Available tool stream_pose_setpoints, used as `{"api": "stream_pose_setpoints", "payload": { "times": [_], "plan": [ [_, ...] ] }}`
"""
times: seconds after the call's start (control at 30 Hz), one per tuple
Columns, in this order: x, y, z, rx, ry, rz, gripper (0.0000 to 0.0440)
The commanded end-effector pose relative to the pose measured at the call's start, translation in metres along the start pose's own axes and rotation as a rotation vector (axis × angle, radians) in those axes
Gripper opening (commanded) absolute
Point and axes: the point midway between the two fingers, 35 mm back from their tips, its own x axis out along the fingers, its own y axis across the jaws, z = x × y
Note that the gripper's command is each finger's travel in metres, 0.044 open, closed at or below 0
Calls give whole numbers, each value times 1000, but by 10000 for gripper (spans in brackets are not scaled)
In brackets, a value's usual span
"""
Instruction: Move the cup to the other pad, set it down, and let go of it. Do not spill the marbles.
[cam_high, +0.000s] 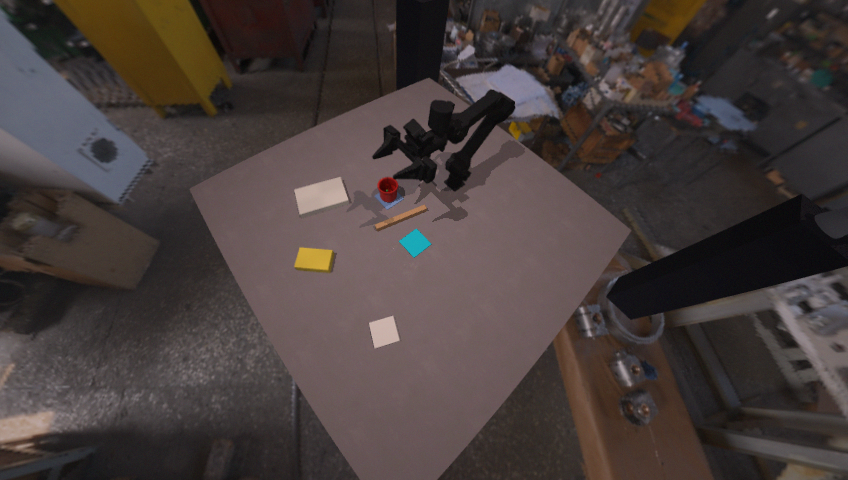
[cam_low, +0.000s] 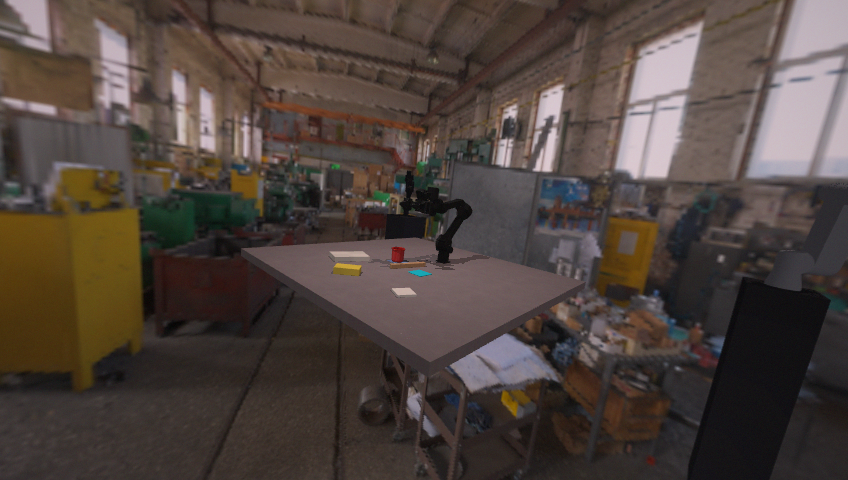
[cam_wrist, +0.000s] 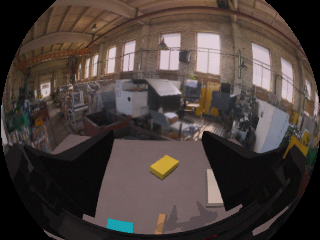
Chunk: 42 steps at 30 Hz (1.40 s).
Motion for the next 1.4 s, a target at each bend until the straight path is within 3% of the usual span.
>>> {"api": "stream_pose_setpoints", "payload": {
  "times": [0.0, 0.37, 0.43, 1.37],
  "plan": [
    [0, 0, -1, 0, 7, -2, 374],
    [-3, 4, -22, 9, 138, -5, 85],
    [-3, 5, -26, 11, 169, -3, 51],
    [-14, 27, -64, 76, 635, 40, 86]
  ]
}}
